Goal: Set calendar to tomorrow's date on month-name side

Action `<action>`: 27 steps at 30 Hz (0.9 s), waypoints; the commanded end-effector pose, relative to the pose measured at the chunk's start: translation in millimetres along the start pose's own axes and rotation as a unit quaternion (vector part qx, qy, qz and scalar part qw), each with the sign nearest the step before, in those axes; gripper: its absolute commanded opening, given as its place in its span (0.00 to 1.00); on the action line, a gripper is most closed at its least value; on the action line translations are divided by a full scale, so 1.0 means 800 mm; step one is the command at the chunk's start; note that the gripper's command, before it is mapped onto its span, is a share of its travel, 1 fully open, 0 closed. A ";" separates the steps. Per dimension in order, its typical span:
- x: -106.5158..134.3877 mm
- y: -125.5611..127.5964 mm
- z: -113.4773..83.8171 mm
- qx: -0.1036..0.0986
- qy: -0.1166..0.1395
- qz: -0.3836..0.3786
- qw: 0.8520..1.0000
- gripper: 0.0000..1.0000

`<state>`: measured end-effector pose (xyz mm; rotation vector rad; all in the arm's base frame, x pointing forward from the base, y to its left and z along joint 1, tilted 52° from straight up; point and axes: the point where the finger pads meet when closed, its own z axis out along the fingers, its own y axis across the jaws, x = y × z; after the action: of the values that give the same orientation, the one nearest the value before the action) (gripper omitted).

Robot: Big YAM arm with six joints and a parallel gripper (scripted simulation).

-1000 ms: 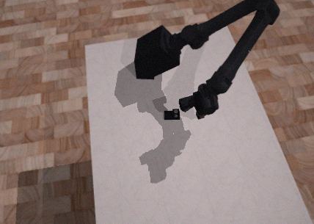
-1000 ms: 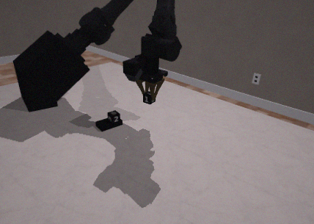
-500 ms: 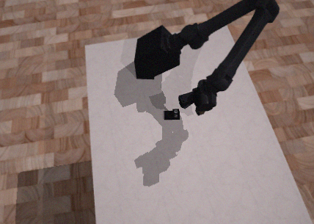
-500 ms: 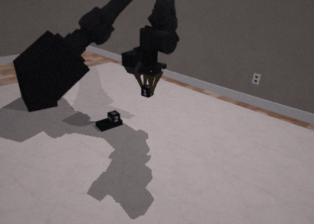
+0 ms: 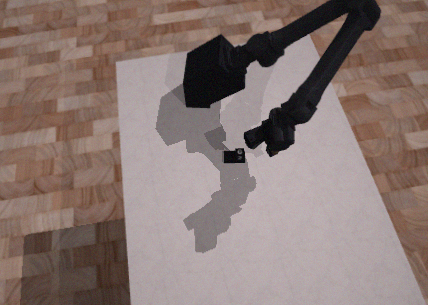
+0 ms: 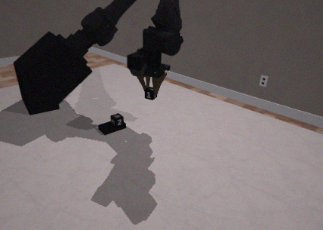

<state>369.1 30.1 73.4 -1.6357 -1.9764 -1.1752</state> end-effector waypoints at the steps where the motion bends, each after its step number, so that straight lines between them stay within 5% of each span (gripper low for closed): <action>1: -0.006 0.009 -0.017 -0.019 -0.012 -0.082 0.996 0.27; 6: -0.005 0.003 -0.016 -0.016 -0.011 -0.126 0.992 0.27; 19: -0.006 0.002 -0.019 -0.018 -0.019 -0.350 0.936 0.27; 22: -0.006 0.003 -0.019 -0.018 -0.020 -0.355 0.934 0.27; 27: -0.006 -0.010 -0.016 -0.014 -0.018 -0.452 0.892 0.27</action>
<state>355.8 30.7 67.9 -0.8387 -2.7081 -1.3927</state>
